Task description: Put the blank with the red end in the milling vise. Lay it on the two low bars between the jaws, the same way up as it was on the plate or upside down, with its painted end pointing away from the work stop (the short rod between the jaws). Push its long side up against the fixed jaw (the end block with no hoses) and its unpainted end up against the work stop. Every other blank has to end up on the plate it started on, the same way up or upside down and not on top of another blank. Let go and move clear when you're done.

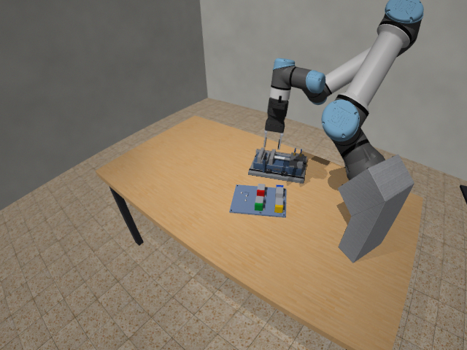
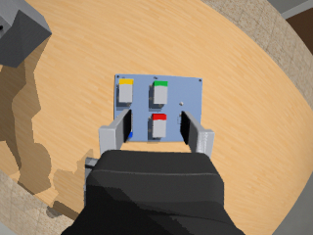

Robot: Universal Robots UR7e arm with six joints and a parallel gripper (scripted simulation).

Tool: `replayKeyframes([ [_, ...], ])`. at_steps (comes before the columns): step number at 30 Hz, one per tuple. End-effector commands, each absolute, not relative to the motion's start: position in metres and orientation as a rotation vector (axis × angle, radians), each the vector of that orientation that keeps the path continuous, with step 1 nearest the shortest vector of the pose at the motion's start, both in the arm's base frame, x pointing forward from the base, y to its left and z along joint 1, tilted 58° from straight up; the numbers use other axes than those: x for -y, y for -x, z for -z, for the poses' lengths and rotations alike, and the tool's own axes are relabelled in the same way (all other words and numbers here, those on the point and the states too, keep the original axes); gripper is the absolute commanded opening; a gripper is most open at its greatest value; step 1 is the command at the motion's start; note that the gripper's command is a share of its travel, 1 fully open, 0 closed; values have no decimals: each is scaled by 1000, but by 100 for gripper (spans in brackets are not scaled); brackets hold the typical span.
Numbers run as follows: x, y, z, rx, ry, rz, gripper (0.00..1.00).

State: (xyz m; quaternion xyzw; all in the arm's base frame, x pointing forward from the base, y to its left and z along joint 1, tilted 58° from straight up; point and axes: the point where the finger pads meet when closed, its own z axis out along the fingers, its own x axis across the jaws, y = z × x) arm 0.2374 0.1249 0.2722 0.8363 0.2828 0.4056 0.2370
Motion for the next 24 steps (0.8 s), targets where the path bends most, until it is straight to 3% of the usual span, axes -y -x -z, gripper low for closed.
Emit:
replayKeyframes([
  [1, -128, -235, -270, -640, -2220, -1009, 100],
  [24, -129, -234, -268, -639, -2220, -1009, 100],
])
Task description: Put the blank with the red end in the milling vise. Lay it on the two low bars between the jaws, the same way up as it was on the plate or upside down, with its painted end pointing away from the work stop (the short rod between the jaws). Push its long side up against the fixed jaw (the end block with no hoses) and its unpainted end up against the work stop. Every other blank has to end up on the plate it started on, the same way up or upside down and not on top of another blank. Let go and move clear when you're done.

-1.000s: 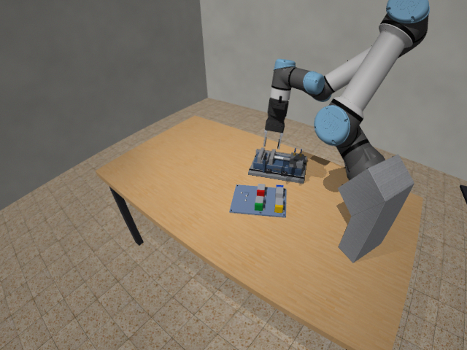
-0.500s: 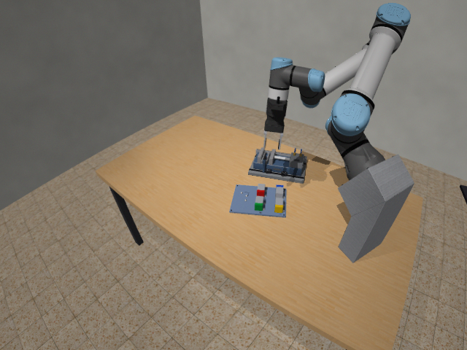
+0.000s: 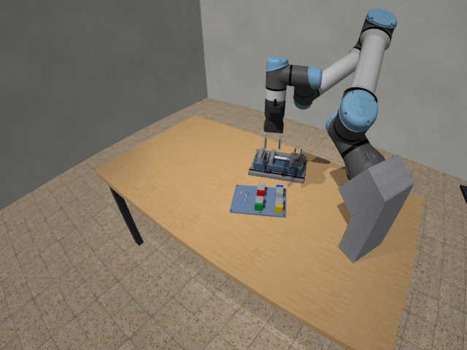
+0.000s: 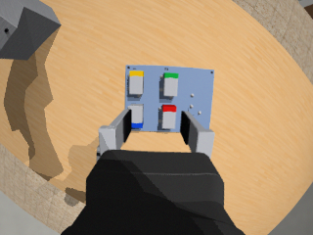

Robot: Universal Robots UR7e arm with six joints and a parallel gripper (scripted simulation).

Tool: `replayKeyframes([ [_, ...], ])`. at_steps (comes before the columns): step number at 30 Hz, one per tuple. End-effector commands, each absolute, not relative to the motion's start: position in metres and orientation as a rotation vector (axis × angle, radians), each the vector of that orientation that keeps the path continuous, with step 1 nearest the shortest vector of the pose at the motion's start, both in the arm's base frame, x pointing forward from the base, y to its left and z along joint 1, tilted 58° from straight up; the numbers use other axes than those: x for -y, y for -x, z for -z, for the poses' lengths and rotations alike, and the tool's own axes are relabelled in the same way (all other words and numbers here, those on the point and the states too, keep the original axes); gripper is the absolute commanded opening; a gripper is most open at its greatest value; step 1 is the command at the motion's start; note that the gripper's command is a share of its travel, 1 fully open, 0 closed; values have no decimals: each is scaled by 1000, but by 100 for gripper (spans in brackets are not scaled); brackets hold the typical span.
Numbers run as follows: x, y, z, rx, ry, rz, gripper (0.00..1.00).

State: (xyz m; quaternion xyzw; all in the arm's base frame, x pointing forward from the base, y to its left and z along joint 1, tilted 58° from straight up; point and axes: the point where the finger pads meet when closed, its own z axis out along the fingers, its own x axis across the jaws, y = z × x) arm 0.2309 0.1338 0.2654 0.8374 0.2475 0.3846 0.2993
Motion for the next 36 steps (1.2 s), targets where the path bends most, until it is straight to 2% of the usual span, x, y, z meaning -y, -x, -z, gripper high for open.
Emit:
replayKeyframes([
  [1, -129, -234, -268, -639, -2220, -1009, 100],
  [36, -125, -237, -273, -639, -2220, -1009, 100],
])
